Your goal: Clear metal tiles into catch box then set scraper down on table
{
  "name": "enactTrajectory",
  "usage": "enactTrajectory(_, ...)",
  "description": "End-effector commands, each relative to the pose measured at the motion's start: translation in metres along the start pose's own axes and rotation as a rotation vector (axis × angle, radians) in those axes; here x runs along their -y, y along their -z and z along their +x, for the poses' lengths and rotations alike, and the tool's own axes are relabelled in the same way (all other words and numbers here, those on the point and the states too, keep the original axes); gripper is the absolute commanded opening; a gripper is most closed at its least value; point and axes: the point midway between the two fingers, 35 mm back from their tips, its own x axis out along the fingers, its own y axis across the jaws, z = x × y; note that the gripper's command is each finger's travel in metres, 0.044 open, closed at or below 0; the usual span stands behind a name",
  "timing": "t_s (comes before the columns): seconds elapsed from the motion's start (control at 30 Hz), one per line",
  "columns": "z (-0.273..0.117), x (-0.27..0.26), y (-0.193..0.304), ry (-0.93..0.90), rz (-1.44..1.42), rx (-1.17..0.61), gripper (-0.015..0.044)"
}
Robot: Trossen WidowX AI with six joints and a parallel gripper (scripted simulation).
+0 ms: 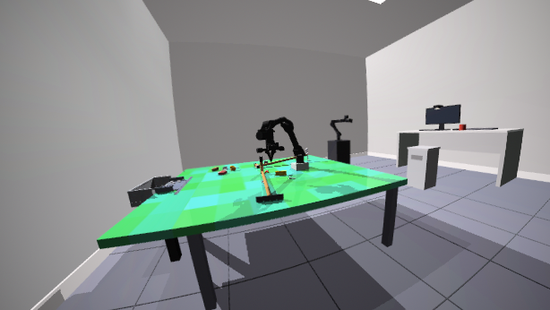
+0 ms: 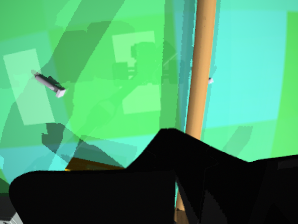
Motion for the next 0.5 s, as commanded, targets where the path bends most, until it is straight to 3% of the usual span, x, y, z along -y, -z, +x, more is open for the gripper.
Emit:
enactTrajectory(0.0, 0.013, 0.0, -0.001, -0.006, 0.011, -0.002, 0.0)
enactTrajectory(0.47, 0.049, 0.002, -0.002, -0.005, 0.029, -0.002, 0.0)
